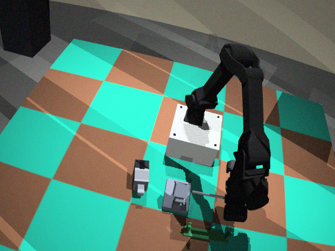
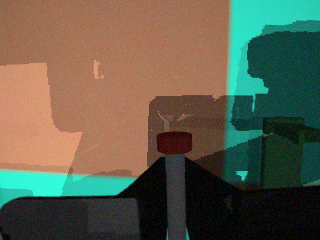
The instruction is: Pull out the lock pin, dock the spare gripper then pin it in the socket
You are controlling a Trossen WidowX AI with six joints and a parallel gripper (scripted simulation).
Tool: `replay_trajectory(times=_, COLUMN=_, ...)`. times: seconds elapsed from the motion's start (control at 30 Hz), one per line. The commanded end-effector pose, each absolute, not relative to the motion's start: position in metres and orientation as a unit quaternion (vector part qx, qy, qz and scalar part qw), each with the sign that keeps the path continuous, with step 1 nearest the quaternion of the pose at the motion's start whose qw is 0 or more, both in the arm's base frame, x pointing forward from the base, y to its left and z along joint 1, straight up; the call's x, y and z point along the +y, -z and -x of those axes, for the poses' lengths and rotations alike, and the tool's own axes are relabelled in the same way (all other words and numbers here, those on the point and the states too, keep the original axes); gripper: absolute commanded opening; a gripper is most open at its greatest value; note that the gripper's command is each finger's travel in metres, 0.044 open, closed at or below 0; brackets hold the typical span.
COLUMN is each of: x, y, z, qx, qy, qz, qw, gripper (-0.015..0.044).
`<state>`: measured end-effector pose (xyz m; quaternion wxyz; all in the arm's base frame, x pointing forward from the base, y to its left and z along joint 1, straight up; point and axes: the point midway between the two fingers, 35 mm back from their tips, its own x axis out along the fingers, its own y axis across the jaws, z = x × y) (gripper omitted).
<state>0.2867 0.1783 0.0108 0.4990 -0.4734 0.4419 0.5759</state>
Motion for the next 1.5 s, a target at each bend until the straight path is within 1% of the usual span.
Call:
replay_trajectory(times=0.0, x=0.183, y=-0.014, z=-0.289, qx=0.441, qy=-0.576, qz=0.472, qw=0.501, gripper=0.0)
replay_trajectory(times=0.43, x=0.189, y=-0.017, z=-0.288, qx=0.443, qy=-0.577, qz=0.471, qw=0.499, gripper=0.0)
replay_trajectory(times=0.83, x=0.185, y=-0.036, z=-0.281, qx=0.451, qy=-0.579, qz=0.47, qw=0.491, gripper=0.0)
replay_trajectory(times=1.07, x=0.184, y=-0.029, z=-0.28, qx=0.453, qy=-0.58, qz=0.469, qw=0.489, gripper=0.0)
replay_trajectory(times=1.47, x=0.203, y=-0.036, z=-0.311, qx=0.453, qy=-0.577, qz=0.468, qw=0.492, gripper=0.0)
